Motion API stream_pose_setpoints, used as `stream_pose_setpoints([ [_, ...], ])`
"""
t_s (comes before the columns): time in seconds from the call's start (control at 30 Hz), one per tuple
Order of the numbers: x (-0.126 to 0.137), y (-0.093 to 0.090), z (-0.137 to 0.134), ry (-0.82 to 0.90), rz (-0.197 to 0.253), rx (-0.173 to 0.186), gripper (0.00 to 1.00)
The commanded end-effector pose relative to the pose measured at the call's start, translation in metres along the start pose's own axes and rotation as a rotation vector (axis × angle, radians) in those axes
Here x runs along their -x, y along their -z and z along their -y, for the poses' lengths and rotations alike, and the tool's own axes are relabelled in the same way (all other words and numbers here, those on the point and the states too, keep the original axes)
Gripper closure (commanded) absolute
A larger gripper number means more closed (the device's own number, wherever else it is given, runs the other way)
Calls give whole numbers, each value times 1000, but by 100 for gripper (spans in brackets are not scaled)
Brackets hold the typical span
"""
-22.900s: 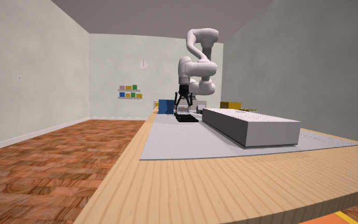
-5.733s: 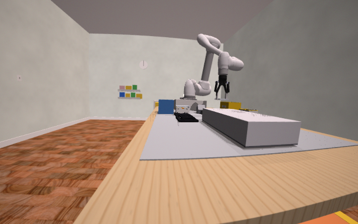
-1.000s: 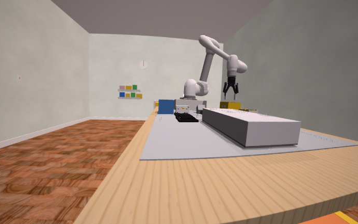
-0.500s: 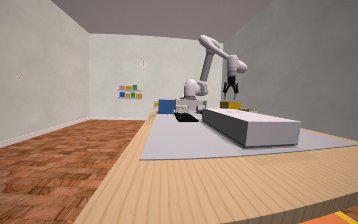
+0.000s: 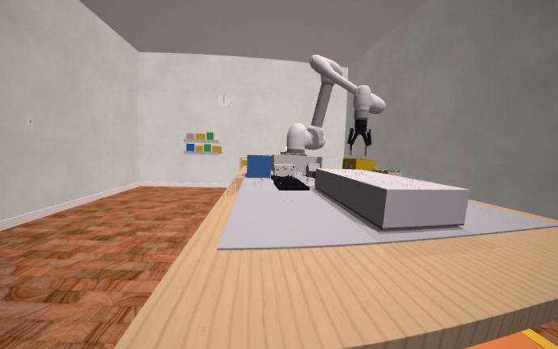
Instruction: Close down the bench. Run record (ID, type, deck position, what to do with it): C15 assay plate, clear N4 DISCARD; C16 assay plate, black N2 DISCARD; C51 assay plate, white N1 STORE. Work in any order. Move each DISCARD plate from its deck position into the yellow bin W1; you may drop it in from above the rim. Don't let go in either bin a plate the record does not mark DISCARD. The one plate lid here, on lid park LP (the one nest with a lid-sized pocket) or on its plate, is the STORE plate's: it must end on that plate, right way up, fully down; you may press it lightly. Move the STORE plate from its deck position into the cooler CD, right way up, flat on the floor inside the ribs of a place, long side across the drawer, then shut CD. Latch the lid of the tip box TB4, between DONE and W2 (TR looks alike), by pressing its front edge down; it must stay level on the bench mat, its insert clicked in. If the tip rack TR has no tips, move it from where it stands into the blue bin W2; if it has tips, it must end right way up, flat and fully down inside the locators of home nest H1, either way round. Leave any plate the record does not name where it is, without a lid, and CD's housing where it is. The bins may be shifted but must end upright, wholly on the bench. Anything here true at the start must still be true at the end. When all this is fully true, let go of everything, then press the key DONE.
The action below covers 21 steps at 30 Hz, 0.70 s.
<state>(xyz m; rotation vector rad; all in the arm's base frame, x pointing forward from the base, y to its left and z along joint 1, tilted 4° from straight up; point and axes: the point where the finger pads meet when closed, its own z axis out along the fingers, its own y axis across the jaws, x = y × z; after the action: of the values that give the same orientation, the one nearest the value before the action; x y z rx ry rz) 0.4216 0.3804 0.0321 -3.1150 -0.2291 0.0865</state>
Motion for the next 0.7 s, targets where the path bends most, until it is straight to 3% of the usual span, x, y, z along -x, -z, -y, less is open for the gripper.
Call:
stream_pose_setpoints([
  [0.0, 1, 0, 3, 0, 3, 0, 34],
  [0.67, -1, 0, 0, 27, 3, 0, 34],
])
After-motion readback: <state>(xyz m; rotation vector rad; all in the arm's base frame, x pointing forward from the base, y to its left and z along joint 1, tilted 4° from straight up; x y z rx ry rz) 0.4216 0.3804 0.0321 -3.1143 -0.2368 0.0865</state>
